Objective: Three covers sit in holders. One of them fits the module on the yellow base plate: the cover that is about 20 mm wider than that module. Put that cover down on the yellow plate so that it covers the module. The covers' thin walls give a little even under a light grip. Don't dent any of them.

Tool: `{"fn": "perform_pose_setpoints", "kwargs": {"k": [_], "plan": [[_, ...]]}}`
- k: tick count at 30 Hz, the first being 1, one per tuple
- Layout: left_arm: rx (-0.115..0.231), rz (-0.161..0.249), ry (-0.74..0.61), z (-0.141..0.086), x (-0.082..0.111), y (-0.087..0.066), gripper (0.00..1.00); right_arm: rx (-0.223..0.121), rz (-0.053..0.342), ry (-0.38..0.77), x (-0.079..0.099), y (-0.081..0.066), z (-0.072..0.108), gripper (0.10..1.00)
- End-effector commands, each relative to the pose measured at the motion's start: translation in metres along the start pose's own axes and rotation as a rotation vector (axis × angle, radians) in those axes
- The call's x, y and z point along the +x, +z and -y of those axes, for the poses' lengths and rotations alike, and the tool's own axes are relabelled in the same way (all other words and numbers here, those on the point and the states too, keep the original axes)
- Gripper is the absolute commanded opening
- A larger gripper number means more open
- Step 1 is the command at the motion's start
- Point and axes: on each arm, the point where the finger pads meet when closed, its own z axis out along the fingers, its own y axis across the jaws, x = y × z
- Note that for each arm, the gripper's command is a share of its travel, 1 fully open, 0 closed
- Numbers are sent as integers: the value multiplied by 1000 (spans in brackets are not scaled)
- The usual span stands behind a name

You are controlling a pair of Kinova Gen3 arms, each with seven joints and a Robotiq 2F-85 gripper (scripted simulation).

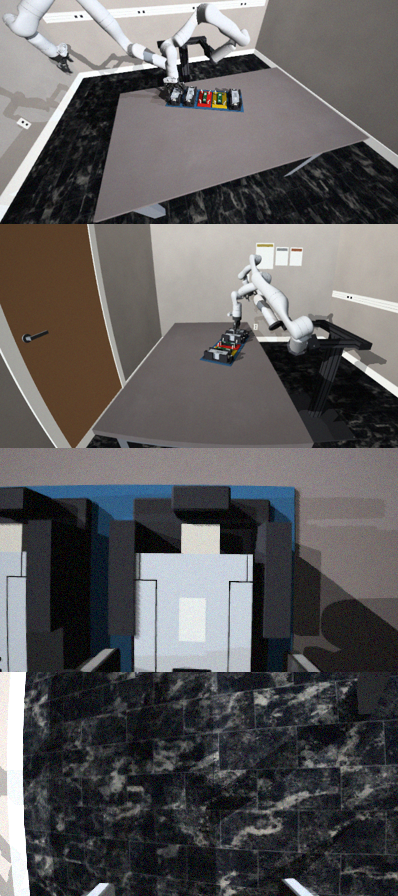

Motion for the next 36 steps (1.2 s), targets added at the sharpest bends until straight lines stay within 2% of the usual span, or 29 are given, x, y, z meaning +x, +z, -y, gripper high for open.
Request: {"fn": "perform_pose_setpoints", "kwargs": {"k": [1,20,21,36], "plan": [[1,0,4,1,0,1,999,0,1,1,0,0,0,999],[1,0,4,2,-1,4,999,0,1,1,0,0,0,999],[-2,-2,-1,1,0,1,696,0,1,1,0,0,0,999],[-2,-2,-1,1,0,1,696,0,1,1,0,0,0,999]]}}
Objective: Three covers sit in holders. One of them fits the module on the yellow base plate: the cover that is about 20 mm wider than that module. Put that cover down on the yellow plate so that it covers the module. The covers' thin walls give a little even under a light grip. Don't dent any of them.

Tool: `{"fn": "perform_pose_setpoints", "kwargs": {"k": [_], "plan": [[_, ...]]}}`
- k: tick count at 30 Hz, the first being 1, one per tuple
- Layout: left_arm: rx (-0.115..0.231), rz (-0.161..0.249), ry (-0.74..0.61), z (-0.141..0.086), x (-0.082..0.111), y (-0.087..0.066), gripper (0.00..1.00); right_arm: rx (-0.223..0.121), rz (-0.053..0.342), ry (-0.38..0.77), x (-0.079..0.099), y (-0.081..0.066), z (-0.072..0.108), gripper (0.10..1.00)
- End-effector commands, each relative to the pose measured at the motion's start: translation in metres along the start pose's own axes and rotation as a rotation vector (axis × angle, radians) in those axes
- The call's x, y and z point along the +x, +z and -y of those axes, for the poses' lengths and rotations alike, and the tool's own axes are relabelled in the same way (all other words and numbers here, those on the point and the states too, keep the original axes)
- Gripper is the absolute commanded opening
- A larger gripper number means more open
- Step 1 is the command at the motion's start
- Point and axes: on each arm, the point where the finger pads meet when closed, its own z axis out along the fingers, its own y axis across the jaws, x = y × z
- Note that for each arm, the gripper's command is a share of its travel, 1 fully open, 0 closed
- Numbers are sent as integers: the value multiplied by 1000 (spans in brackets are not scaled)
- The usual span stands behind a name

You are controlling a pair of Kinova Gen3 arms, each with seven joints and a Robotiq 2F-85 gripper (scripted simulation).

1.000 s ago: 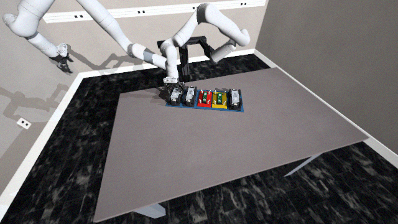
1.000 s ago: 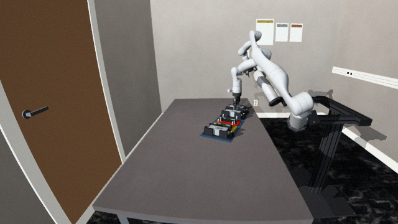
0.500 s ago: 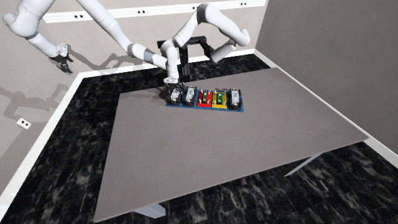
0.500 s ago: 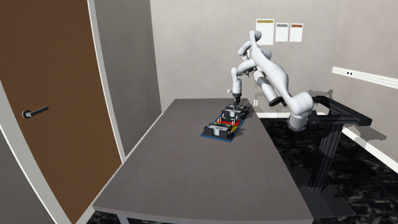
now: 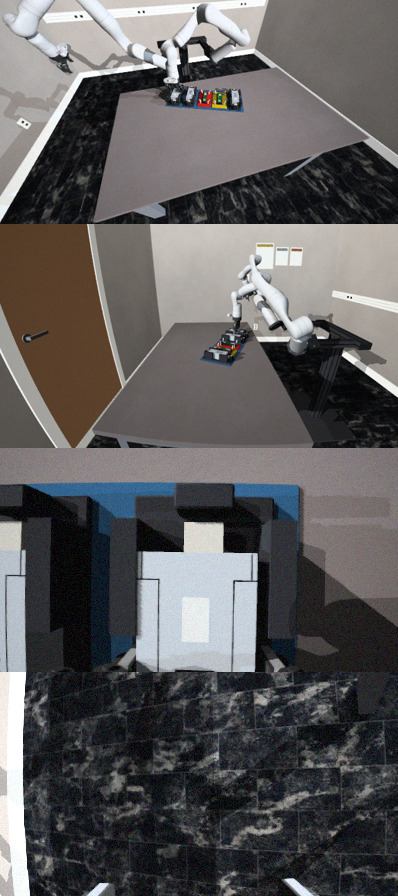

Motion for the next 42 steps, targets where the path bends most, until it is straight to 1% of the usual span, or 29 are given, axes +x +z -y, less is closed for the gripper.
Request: {"fn": "perform_pose_setpoints", "kwargs": {"k": [1,18,19,42], "plan": [[-2,-2,0,-1,1,-2,696,0,1,1,0,0,0,999],[-2,-2,0,-1,1,-2,696,0,1,1,0,0,0,999],[-2,-2,0,-1,1,-2,1,0,1,1,0,0,0,999],[0,-1,-1,1,1,-2,1,0,1,1,0,0,0,999]]}}
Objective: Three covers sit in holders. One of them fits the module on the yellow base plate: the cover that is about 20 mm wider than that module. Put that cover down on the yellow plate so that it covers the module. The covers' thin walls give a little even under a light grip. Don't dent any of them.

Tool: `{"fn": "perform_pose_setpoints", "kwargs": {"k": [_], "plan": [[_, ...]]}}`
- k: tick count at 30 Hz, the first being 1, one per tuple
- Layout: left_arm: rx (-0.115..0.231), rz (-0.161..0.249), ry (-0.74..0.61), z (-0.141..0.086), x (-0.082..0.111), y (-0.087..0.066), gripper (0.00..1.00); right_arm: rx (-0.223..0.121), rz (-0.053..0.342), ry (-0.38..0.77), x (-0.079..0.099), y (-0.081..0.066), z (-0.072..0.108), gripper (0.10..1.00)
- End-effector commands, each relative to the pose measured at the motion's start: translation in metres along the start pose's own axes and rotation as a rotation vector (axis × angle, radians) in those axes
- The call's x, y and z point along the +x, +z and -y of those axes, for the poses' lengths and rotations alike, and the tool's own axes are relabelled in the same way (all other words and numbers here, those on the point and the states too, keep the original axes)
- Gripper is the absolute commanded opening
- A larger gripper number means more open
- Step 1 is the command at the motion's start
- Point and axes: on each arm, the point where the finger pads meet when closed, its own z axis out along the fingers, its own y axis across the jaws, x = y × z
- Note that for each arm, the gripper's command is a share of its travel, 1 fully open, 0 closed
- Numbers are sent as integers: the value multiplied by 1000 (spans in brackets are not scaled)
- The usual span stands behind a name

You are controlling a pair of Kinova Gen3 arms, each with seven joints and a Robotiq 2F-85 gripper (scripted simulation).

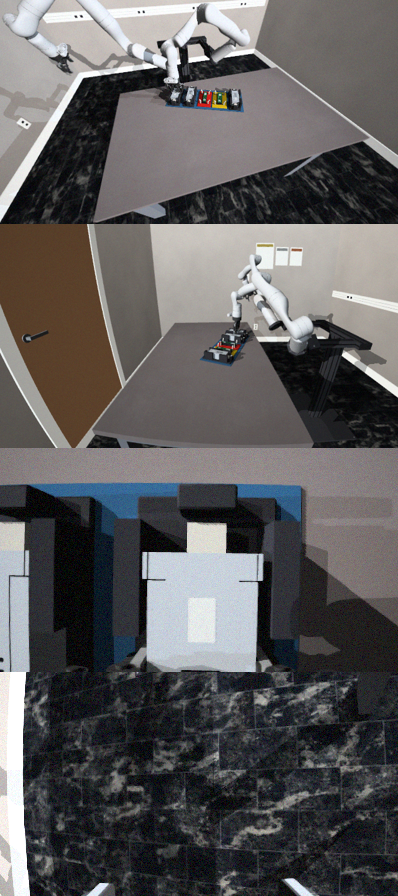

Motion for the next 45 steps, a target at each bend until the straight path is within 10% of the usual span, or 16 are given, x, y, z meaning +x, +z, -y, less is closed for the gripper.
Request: {"fn": "perform_pose_setpoints", "kwargs": {"k": [1,45], "plan": [[-3,-2,0,-1,1,-2,1,0,1,1,0,0,0,999],[5,13,4,1,-5,-46,10,0,1,1,0,0,0,999]]}}
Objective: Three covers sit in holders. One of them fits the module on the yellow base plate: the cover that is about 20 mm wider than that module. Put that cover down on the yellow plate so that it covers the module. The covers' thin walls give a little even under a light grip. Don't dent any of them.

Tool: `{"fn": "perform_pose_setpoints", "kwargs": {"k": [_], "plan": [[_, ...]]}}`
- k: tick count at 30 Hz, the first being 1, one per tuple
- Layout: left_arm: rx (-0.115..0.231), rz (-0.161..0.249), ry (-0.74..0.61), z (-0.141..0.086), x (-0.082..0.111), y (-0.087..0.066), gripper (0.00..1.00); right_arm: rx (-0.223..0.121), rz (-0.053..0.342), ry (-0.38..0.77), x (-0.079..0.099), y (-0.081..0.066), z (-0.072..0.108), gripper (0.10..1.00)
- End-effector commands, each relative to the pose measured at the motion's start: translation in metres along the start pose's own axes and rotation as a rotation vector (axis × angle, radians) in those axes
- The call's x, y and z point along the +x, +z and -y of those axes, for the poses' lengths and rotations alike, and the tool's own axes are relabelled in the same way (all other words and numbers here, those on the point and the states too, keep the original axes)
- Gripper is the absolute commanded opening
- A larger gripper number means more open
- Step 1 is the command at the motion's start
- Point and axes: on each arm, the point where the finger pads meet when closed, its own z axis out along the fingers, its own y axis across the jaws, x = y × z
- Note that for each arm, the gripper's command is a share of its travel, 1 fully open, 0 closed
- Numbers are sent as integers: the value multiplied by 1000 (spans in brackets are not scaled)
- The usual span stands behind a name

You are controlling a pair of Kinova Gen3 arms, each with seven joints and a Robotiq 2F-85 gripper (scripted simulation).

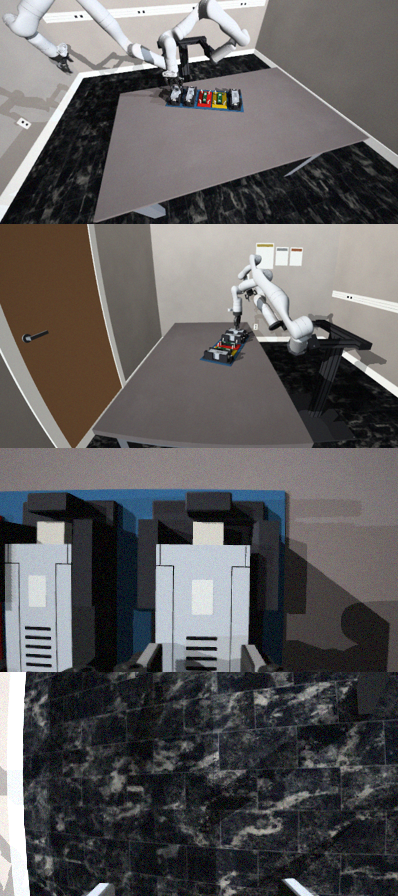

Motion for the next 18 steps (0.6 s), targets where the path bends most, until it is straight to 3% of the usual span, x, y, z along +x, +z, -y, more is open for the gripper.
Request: {"fn": "perform_pose_setpoints", "kwargs": {"k": [1,18], "plan": [[-2,-2,0,0,0,-1,10,0,1,1,0,0,0,999],[-2,-2,0,0,0,-1,1,0,1,1,0,0,0,999]]}}
